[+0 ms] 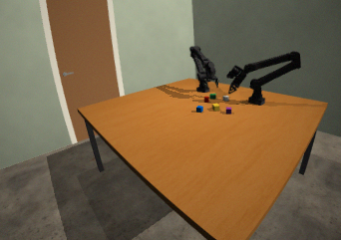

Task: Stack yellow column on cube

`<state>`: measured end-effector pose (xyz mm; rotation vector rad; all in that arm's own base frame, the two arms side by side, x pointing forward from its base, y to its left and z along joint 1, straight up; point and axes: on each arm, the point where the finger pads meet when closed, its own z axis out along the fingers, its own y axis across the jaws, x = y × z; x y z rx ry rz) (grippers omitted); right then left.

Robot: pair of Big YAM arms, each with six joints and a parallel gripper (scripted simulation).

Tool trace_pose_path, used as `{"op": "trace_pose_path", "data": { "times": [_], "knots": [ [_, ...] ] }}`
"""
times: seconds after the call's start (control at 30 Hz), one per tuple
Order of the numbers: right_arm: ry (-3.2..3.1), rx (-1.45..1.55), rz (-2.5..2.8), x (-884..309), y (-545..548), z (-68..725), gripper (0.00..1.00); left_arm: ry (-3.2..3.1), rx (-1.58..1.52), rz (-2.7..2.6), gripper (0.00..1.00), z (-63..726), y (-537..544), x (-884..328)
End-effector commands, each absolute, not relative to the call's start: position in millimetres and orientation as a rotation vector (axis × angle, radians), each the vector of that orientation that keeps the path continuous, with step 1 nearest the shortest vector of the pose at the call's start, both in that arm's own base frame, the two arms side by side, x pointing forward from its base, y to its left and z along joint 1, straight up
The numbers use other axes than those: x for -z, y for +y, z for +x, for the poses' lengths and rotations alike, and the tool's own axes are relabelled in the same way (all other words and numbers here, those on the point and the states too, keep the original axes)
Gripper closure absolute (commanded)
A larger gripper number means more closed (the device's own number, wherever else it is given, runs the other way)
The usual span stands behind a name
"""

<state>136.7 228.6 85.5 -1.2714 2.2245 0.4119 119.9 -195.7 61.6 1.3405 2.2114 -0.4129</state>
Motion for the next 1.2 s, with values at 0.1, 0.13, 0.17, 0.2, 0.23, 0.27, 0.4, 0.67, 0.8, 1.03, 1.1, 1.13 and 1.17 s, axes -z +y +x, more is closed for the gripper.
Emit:
{"op": "trace_pose_path", "data": {
  "times": [0.1,0.13,0.17,0.2,0.23,0.27,0.4,0.67,0.8,1.03,1.1,1.13,1.17],
  "knots": [
    [2.240,-0.412,-1.273,-83,225,131,0.00,2.176,0.463,1.293,0.00,128,-243,-96],
    [2.240,-0.412,-1.273,-83,225,131,0.00,2.175,0.463,1.300,0.00,127,-245,-96],
    [2.240,-0.412,-1.273,-83,225,131,0.00,2.174,0.462,1.305,0.00,126,-246,-96],
    [2.240,-0.412,-1.273,-83,225,131,0.00,2.164,0.457,1.323,0.00,126,-247,-95],
    [2.240,-0.412,-1.273,-83,225,131,0.00,2.163,0.455,1.326,0.00,126,-247,-95],
    [2.240,-0.412,-1.273,-83,225,131,0.00,2.162,0.455,1.327,0.00,126,-247,-95],
    [2.226,-0.414,-1.266,-88,229,136,0.00,2.168,0.452,1.316,0.00,128,-246,-95],
    [2.226,-0.414,-1.266,-88,229,136,0.00,2.168,0.452,1.316,0.00,128,-246,-95],
    [2.226,-0.414,-1.266,-88,229,136,0.00,2.181,0.440,1.299,0.00,132,-240,-95],
    [2.226,-0.414,-1.266,-88,229,136,0.00,2.257,0.358,1.165,0.00,163,-203,-83],
    [2.226,-0.414,-1.266,-88,229,136,0.00,2.274,0.335,1.061,0.00,190,-196,-95],
    [2.226,-0.414,-1.266,-88,229,136,0.00,2.295,0.317,1.004,0.00,201,-187,-95],
    [2.226,-0.414,-1.266,-88,229,136,0.00,2.295,0.317,1.004,0.00,201,-187,-95]
  ]
}}
